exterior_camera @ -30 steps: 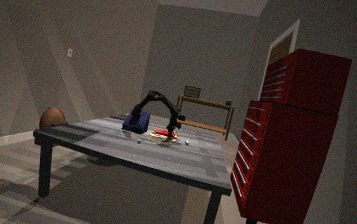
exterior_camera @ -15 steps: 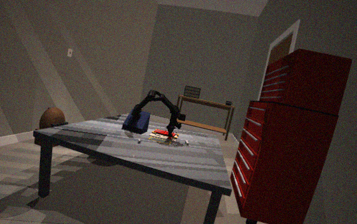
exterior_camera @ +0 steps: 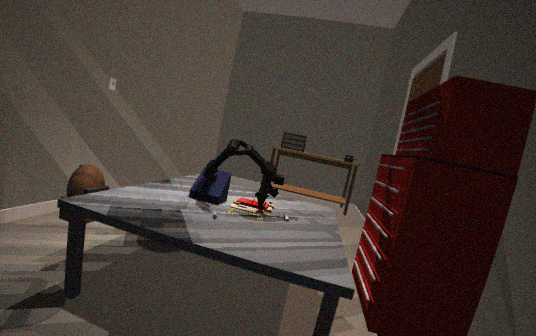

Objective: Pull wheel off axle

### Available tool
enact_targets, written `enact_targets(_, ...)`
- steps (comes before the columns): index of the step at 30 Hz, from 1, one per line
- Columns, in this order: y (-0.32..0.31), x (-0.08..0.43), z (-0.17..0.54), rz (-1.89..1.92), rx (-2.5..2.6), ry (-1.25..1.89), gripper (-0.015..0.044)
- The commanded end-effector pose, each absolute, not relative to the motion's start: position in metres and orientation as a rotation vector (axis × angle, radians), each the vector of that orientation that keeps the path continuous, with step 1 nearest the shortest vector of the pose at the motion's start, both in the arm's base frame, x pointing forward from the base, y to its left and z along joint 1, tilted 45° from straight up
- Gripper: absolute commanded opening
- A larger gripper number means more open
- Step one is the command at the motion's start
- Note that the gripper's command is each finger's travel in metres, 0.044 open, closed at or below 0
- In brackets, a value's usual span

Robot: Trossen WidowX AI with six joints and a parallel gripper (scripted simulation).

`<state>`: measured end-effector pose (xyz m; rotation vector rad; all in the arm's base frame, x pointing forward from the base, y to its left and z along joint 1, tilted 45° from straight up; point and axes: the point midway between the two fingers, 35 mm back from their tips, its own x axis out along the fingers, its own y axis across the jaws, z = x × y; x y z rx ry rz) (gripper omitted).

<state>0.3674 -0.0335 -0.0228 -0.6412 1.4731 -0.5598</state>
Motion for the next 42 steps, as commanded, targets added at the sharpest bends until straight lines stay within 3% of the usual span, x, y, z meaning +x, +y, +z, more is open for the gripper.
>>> enact_targets(1, -0.0251, 0.3667, -0.0158, -0.548, -0.656, 1.465, 0.0)
enact_targets(42, -0.0154, 0.3659, -0.0063, -0.545, -0.66, 1.462, 0.0)
